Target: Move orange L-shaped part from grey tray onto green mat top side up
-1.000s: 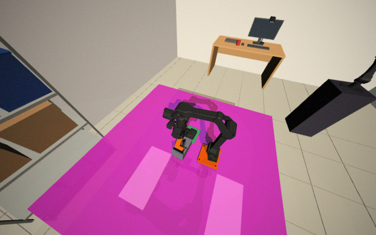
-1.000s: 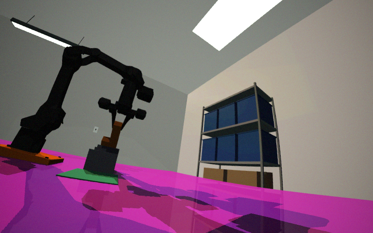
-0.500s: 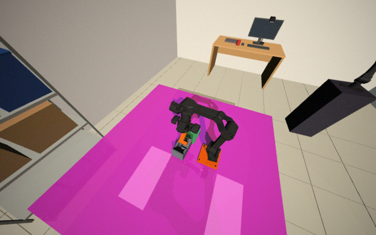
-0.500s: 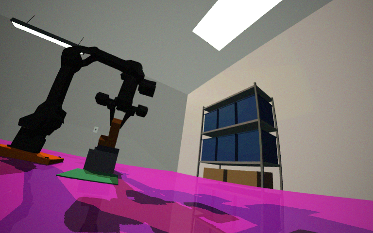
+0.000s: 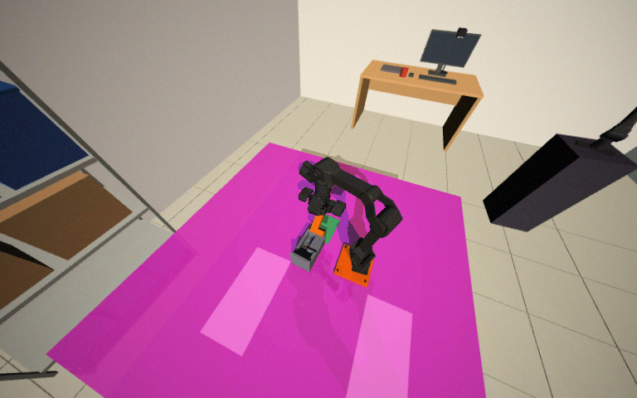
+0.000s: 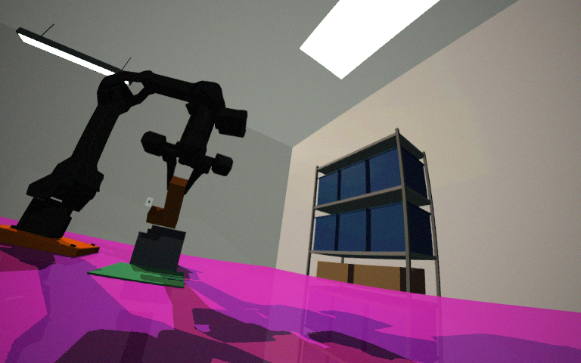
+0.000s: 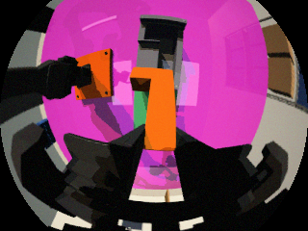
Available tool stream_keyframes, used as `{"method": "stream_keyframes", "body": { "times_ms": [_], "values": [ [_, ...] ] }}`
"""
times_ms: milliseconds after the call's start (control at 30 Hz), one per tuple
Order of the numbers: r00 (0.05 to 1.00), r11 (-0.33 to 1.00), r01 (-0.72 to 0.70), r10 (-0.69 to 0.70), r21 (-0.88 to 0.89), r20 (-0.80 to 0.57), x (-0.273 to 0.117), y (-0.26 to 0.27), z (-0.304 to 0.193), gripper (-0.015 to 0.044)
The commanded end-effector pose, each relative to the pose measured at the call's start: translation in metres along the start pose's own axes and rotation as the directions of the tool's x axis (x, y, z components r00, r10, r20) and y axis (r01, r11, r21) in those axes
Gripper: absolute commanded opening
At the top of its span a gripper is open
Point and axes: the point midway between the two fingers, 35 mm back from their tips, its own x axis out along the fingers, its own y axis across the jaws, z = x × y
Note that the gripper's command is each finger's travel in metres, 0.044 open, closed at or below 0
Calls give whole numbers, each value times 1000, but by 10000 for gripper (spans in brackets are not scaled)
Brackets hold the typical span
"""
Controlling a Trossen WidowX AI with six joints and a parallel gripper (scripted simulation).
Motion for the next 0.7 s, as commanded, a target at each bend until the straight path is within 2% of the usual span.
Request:
{"method": "stream_keyframes", "body": {
  "times_ms": [0, 367, 667],
  "values": [
    [1000, 1000, 2, -2, -2, 1, 0, 0, -14, 0],
    [1000, 1000, 2, -2, -2, -3, 0, 5, -58, 0],
    [1000, 1000, 2, -2, -2, -3, 5, 5, -61, 0]
  ]
}}
